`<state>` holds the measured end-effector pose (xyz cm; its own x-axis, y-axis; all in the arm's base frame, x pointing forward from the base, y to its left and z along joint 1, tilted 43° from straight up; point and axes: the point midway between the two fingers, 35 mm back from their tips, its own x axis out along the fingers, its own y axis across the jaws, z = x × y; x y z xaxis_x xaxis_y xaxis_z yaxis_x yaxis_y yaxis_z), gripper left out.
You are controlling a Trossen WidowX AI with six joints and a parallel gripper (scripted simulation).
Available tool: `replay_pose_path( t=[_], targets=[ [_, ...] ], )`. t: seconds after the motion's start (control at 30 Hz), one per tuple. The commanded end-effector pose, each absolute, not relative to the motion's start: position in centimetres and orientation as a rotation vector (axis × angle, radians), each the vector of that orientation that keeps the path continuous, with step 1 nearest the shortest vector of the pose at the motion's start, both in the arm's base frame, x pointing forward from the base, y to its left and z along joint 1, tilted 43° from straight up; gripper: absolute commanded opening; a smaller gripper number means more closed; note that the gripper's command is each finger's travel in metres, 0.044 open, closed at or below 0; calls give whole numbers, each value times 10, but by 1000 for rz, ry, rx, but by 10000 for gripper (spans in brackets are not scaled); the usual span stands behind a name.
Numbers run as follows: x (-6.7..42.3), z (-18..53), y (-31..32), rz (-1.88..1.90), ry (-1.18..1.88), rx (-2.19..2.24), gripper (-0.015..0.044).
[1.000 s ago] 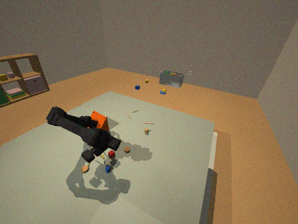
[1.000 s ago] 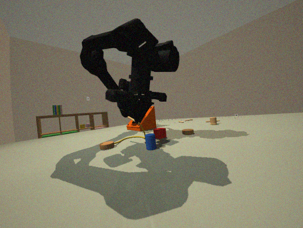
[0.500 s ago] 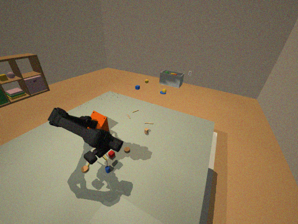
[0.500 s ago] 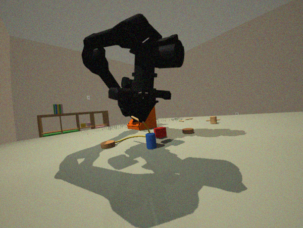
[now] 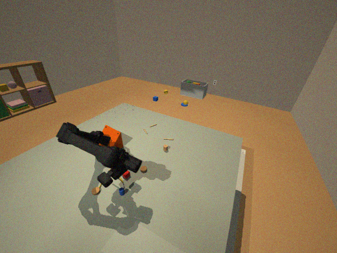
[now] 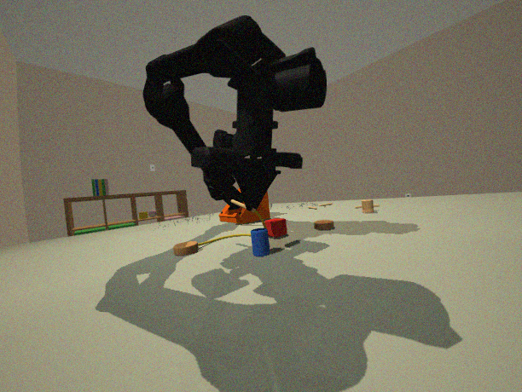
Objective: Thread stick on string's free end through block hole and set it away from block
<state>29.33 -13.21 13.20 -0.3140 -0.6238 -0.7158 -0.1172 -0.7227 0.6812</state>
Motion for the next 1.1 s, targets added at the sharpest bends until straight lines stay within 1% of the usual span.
replay_pose_path(
  t=[0.0, 1.07],
  targets=[
    [301, 131, -133, -2090, -932, 1595, 0],
    [341, 130, -135, -2024, -905, 1656, 0]
  ],
)
